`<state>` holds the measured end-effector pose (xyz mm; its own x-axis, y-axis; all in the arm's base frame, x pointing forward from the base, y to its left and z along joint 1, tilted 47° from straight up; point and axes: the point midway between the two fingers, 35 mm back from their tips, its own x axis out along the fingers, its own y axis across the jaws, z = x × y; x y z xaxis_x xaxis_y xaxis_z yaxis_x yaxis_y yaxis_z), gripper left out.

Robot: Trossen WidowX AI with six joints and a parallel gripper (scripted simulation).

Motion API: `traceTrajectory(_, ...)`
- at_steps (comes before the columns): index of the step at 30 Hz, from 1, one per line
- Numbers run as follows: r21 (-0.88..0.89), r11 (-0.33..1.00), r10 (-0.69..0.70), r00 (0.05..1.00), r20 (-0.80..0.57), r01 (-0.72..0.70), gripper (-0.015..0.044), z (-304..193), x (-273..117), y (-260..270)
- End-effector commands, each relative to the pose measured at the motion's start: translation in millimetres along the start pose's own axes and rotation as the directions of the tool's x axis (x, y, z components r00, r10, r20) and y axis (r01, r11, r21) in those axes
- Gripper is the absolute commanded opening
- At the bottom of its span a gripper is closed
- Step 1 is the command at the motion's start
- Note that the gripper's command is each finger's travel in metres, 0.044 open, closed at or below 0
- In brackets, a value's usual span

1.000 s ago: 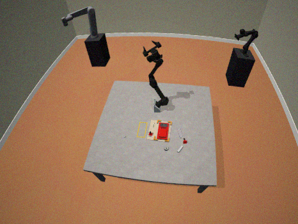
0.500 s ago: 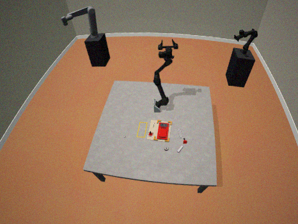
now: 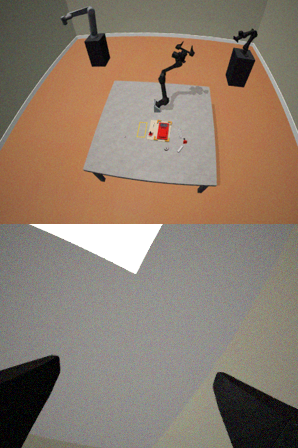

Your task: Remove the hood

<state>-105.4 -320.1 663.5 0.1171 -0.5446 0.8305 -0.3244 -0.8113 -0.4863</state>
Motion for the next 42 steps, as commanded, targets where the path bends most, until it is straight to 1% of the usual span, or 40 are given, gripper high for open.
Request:
traceTrajectory(1,-0.108,0.991,-0.082,0.996,-0.022,0.079,0.0440,-8.1,-4.6,-45.9)
traceTrajectory(10,-0.378,0.896,-0.271,0.961,-0.053,0.232,0.0440,-16.8,-21.1,-138.3)
traceTrajectory(20,-0.622,0.688,-0.505,0.862,-0.039,0.375,0.0440,-4.2,-55.1,-239.3)
traceTrajectory(29,-0.814,0.403,-0.678,0.734,0.041,0.418,0.0440,29.8,-93.3,-321.2)
traceTrajectory(33,-0.873,0.262,-0.701,0.703,0.120,0.411,0.0440,57.2,-110.5,-347.6)
traceTrajectory(42,-0.920,-0.066,-0.813,0.514,0.274,0.387,0.0440,123.5,-163.5,-411.7)
